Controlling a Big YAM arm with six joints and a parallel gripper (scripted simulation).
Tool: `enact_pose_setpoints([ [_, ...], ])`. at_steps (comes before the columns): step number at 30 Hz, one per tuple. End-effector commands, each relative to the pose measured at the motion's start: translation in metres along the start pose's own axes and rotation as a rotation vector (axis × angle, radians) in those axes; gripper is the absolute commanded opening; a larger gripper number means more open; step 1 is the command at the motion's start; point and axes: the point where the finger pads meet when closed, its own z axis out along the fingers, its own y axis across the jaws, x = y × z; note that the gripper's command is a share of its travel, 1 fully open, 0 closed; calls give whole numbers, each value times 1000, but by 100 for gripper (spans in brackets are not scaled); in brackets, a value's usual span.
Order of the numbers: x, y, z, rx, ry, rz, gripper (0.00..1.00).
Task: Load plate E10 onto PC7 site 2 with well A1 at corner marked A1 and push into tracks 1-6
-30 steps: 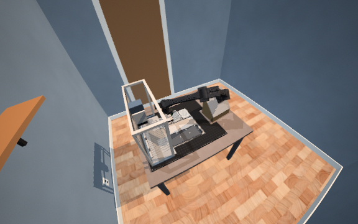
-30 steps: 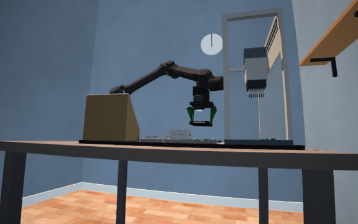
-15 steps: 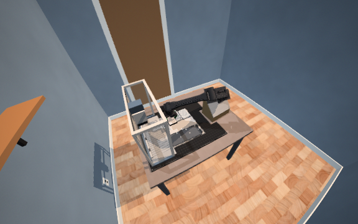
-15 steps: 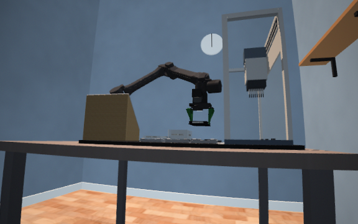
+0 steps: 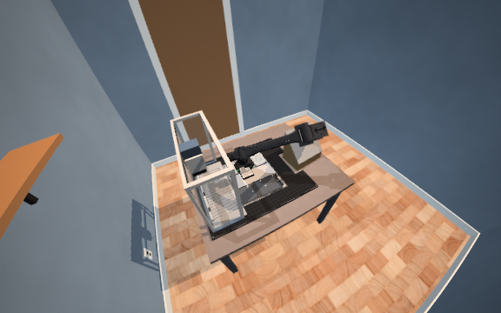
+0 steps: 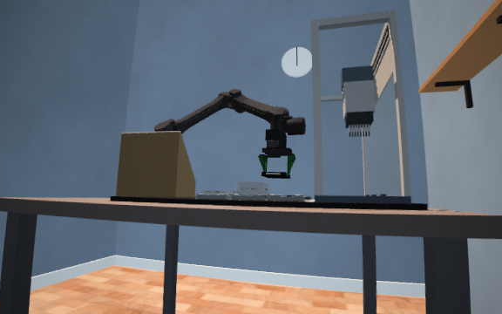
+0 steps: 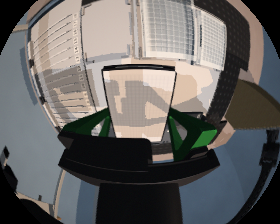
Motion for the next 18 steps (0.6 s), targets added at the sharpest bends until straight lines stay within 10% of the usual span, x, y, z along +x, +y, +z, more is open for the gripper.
enact_pose_setpoints([
  [1,20,12,-18,-49,-6,-25,0],
  [18,75,-13,-16,-47,-2,-24,0],
])
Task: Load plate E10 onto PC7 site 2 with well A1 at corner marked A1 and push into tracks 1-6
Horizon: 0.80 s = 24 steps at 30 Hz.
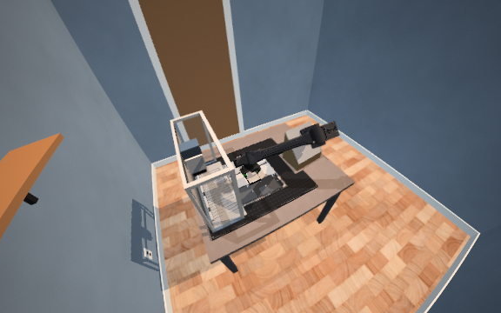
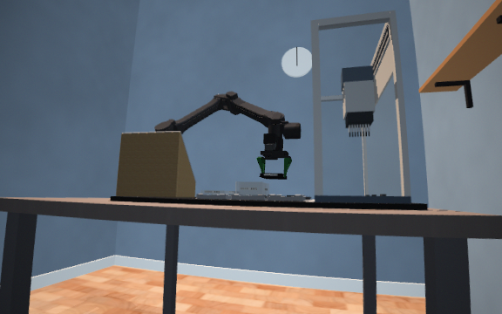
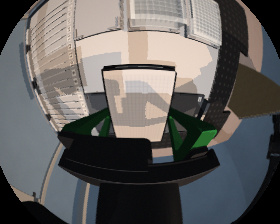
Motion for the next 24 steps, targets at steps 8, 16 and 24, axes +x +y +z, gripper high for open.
enact_pose_setpoints([
  [8,45,-3,-16,-45,2,-18,0],
  [16,70,-14,-15,-44,4,-18,0],
  [24,90,-19,-16,-48,3,-21,0],
])
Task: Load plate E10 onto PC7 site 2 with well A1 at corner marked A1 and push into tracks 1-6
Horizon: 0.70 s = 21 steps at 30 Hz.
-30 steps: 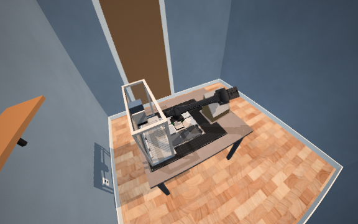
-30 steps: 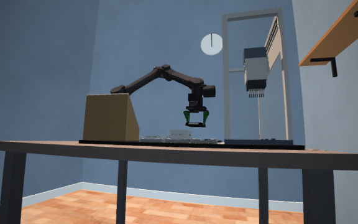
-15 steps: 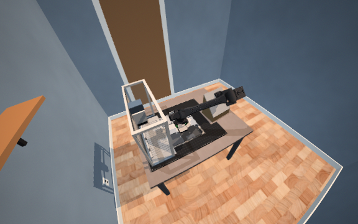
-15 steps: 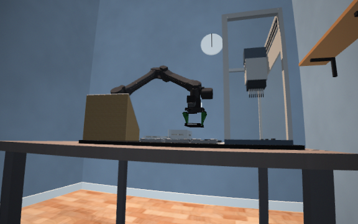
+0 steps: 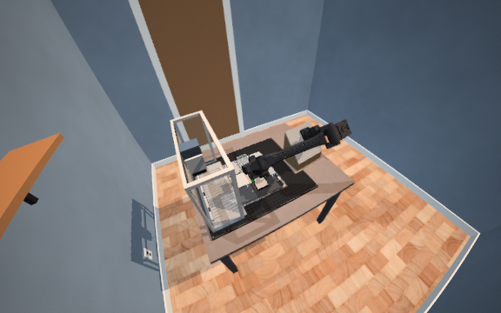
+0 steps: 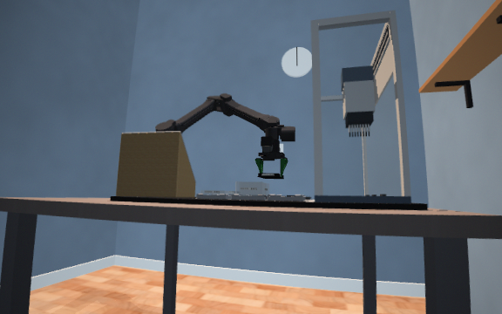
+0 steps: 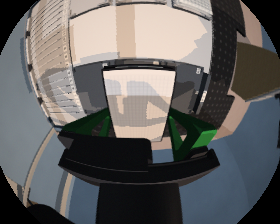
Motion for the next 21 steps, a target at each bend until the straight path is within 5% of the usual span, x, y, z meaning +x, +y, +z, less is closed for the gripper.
enact_pose_setpoints([
  [1,9,12,-14,-38,2,-13,0],
  [3,9,12,-14,-38,2,-13,0],
  [4,10,20,-28,-73,7,-13,0],
  [6,12,22,-29,-76,7,-17,0],
  [7,9,12,-14,-38,2,-13,0],
  [8,12,23,-30,-79,7,-19,0],
  [21,11,28,-31,-83,7,-33,0],
])
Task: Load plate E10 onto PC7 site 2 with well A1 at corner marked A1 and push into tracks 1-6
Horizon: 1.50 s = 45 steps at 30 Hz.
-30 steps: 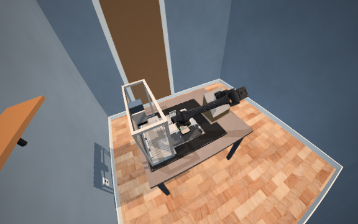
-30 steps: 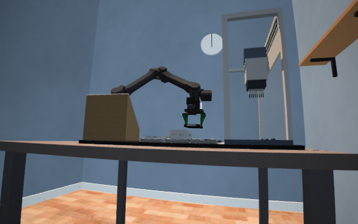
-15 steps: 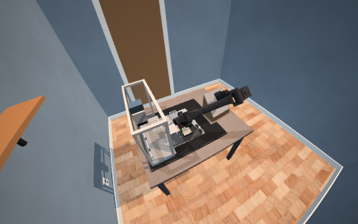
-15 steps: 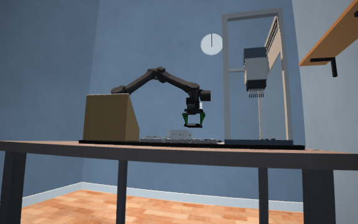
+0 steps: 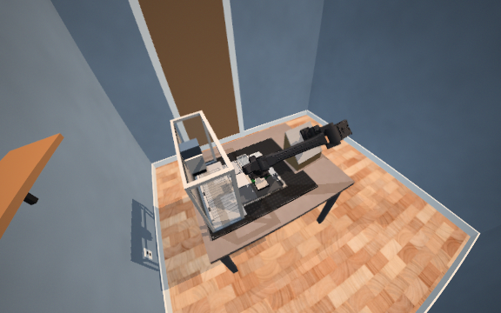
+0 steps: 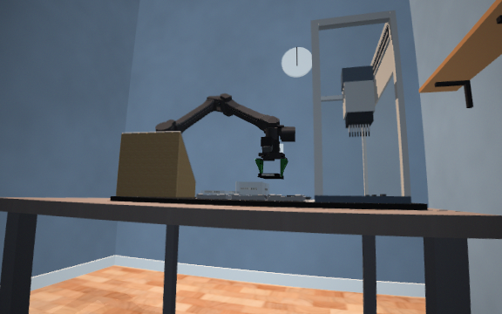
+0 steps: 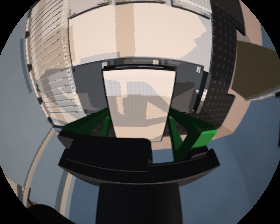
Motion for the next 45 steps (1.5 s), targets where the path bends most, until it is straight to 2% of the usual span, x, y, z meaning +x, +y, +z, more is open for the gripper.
enact_pose_setpoints([
  [1,8,28,-31,-82,7,-39,0],
  [3,7,28,-30,-79,7,-37,0],
  [4,6,24,-13,-53,5,-20,0],
  [6,6,24,-13,-53,5,-20,0],
  [7,11,20,1,-32,3,-31,0],
  [11,1,5,19,-7,-2,-5,0],
  [21,-2,7,43,-14,-2,-4,0],
  [23,-2,7,43,-14,-2,-4,0],
  [24,-4,11,35,-34,1,0,0],
  [25,0,5,49,-11,-3,-8,0],
  [32,-2,3,70,-6,-4,-3,0],
  [34,-6,5,68,-14,-2,5,0],
  [35,-17,11,56,-35,0,25,0],
  [36,-15,13,55,-39,1,22,0],
  [37,2,14,55,-36,5,-16,0],
  [38,-2,21,45,-63,8,-4,0],
  [40,-2,21,45,-63,8,-4,0],
  [41,2,14,55,-36,5,-16,0],
  [45,2,15,55,-36,5,-16,0],
])
